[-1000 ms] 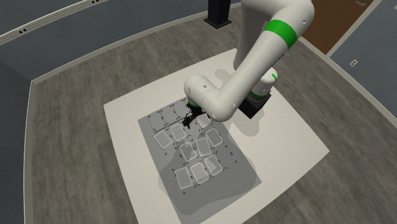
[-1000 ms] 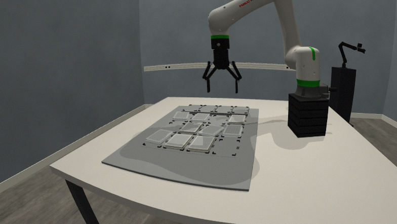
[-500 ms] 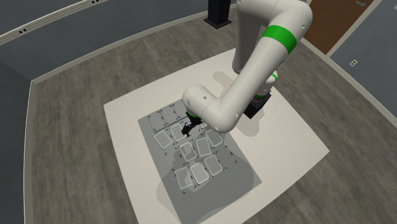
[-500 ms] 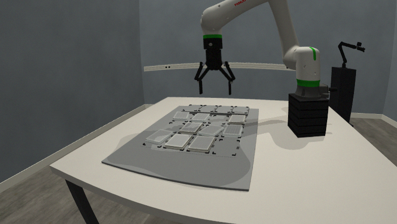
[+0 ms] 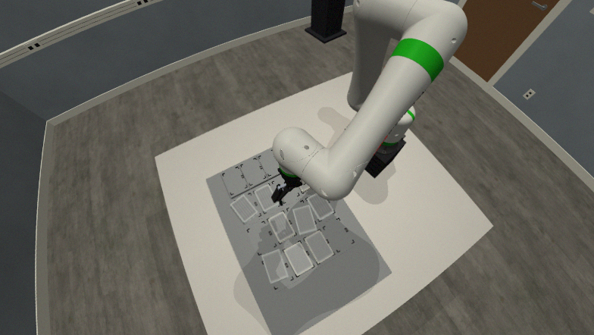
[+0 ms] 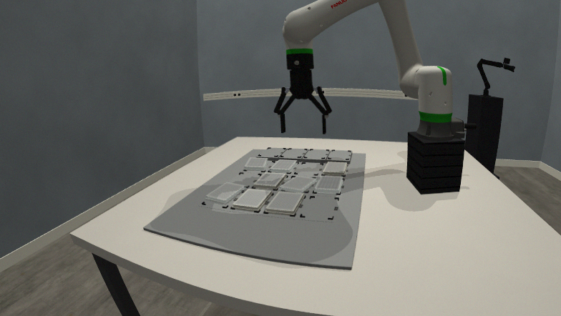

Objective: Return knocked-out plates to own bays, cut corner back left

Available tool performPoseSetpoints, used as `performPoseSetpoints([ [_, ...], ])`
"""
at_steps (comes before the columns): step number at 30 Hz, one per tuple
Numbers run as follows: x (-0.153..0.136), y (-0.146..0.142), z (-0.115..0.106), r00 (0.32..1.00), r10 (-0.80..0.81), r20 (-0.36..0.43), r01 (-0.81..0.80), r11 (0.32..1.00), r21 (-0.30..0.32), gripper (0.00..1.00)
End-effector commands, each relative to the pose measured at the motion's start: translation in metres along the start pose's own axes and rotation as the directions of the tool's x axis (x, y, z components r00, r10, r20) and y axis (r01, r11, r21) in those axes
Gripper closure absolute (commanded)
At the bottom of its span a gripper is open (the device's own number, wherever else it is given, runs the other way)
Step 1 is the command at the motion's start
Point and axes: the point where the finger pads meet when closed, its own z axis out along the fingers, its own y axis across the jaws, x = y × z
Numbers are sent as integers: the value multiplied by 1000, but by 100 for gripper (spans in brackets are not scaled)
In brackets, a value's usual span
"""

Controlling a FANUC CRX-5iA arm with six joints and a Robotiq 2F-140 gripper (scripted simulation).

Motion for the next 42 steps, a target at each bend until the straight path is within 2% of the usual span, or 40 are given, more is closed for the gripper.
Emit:
performPoseSetpoints([
  [1, 0, -1, -1, 1000, 0, 0, 0, 1000, 2, 0],
  [31, 0, -1, -1, 1000, 0, 0, 0, 1000, 2, 0],
  [42, -44, -1, -1, 1000, 0, 0, 0, 1000, 2, 0],
])
